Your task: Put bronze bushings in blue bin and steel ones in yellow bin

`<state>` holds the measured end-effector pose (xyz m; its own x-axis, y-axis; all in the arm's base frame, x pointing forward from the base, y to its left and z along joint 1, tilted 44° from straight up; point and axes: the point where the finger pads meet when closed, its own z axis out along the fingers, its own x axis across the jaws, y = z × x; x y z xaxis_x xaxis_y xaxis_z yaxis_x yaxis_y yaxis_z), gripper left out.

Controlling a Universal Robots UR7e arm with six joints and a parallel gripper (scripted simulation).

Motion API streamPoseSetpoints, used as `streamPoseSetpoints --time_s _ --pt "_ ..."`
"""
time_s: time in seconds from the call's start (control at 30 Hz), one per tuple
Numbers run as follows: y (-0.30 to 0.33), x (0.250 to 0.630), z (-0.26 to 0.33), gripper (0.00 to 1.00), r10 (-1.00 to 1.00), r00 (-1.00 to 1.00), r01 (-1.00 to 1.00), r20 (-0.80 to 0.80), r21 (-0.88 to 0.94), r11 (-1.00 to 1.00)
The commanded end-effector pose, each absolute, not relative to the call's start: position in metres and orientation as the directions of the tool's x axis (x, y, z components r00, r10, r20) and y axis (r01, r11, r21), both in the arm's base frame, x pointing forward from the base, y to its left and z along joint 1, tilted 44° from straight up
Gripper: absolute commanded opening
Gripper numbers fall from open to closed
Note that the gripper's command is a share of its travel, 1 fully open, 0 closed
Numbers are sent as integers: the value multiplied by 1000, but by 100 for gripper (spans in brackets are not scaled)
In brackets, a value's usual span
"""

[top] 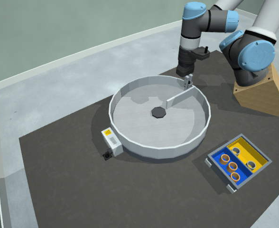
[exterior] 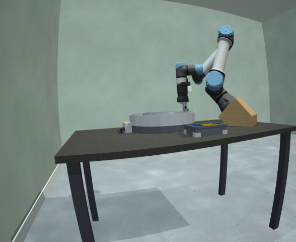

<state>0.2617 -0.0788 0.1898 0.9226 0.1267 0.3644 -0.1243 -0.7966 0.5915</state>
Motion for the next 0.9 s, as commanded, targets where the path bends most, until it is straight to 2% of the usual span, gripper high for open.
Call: streamPoseSetpoints --time_s 0.0,0.5,0.87 --pt "-73 258 197 0 125 923 -125 364 592 -797" --pt "-44 240 232 0 125 923 -125 364 592 -797" --pt "-44 240 232 0 125 923 -125 364 592 -797"
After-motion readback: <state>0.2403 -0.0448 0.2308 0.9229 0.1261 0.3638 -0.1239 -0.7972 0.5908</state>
